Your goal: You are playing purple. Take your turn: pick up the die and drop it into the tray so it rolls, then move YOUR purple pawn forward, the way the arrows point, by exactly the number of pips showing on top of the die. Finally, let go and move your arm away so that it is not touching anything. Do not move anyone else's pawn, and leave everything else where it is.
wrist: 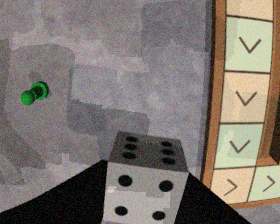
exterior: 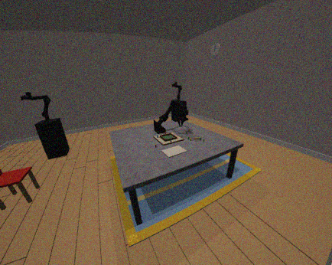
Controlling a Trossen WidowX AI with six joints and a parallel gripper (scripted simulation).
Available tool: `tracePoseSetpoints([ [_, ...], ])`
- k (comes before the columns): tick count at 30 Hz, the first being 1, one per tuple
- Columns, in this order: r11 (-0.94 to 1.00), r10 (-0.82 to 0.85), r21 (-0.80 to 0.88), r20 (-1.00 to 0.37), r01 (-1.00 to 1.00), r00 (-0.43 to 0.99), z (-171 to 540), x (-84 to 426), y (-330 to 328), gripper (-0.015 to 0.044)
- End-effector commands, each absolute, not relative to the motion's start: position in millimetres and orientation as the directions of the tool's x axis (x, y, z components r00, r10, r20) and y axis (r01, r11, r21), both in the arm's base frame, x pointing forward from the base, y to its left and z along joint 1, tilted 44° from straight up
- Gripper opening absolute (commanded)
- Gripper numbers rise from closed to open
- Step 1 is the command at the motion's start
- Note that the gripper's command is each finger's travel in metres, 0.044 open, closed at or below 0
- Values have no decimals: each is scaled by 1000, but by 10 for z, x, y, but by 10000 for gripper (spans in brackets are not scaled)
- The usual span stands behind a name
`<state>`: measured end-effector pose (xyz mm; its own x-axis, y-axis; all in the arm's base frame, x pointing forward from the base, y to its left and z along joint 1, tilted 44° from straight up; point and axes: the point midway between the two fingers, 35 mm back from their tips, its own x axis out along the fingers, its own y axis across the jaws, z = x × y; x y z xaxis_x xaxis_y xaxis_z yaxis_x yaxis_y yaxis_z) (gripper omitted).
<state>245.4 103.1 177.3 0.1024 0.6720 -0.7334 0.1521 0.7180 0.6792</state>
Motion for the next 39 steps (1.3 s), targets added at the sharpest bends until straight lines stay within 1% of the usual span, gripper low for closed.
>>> tracePoseSetpoints([
  [1, 694, 662, 659, -743, 291, 103, 1613, 2552, 902, 0],
  [10, 578, 657, 585, -747, 569, 100, 1269, 2715, 631, 0],
  [21, 358, 662, 427, -743, 830, 97, 837, 2806, 285, 0],
  [30, 136, 673, 254, -733, 958, 99, 482, 2795, 13, 0],
  [39, -77, 688, 71, -718, 995, 104, 161, 2721, -215, 0],
])
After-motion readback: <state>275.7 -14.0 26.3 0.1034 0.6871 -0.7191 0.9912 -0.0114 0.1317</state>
